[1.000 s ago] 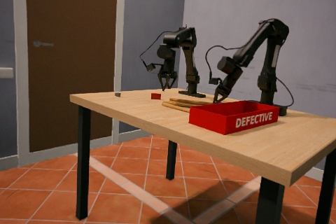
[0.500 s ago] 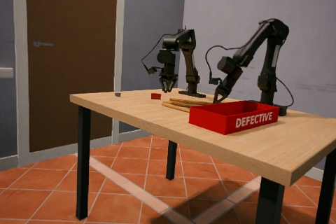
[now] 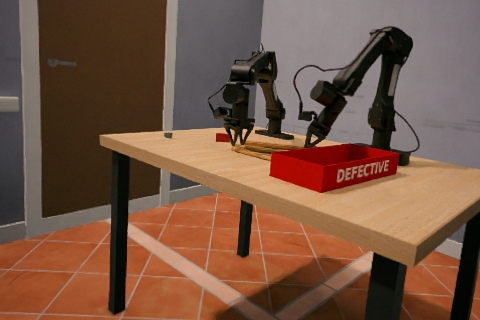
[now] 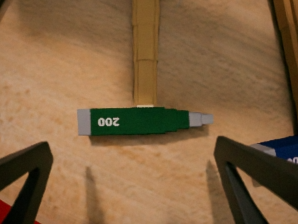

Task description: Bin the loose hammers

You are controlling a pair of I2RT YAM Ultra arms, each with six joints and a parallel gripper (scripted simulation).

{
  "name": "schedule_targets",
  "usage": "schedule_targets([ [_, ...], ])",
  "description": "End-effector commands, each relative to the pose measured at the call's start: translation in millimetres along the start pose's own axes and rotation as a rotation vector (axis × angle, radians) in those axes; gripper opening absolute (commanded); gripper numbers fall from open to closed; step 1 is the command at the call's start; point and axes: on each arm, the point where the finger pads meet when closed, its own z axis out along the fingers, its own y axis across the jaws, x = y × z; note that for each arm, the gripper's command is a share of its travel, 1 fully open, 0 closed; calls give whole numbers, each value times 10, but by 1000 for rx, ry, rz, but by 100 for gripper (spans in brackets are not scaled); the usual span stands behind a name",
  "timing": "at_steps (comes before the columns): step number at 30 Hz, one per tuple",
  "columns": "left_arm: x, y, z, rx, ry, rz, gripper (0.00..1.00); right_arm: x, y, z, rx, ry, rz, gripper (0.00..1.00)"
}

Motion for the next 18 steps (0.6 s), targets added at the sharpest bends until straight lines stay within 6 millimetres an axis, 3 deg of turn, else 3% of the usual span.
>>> schedule_targets([
  [1,-91,42,-58,-15,-39,10,100,21,46,-98,-13,2,26,47],
  [18,-91,42,-58,-15,-39,10,100,-9,0,71,-13,2,27,47],
])
